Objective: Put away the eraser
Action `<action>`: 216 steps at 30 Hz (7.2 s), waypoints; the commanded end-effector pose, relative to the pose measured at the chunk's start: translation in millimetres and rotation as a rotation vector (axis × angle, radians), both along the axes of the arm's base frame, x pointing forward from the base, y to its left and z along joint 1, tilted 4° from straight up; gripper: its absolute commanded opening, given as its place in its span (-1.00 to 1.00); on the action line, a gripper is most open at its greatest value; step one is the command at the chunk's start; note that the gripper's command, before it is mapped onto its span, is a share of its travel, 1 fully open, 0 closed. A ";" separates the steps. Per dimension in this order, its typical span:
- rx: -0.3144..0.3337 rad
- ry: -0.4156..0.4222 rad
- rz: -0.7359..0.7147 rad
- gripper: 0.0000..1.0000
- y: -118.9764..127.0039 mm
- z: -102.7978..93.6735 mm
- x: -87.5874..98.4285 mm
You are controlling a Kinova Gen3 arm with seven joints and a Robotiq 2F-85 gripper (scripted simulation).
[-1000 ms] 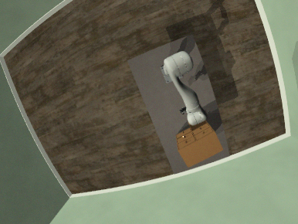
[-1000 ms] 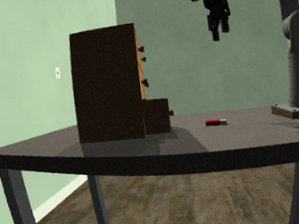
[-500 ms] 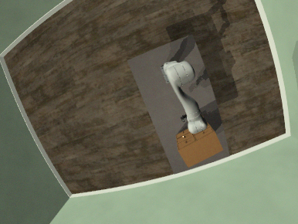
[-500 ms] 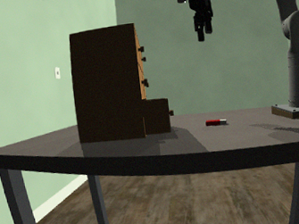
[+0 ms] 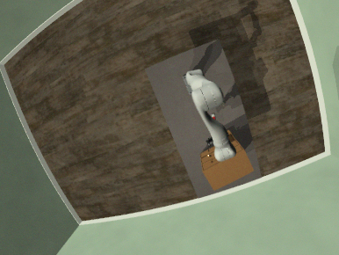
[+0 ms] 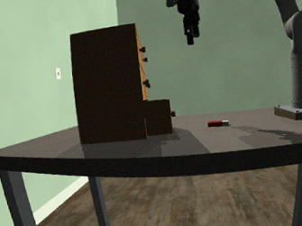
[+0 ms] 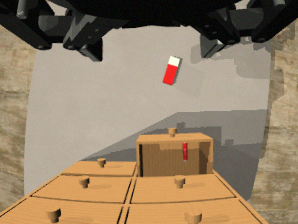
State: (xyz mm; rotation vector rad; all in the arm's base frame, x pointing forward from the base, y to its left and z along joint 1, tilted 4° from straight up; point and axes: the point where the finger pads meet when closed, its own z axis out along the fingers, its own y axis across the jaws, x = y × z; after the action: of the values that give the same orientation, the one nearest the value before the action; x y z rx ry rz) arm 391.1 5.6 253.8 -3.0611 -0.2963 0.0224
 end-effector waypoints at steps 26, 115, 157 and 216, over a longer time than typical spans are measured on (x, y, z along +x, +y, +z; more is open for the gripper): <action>0.004 -0.007 0.103 1.00 3.1 -13.5 12.5; 0.025 -0.092 0.879 1.00 25.8 -102.6 96.9; 0.025 -0.092 0.879 1.00 25.8 -102.6 96.9; 0.011 -0.034 0.347 1.00 10.3 -41.4 39.0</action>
State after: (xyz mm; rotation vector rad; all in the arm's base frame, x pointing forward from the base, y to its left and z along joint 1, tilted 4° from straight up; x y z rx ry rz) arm 432.0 16.8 203.5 -2.9449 -0.8470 0.0027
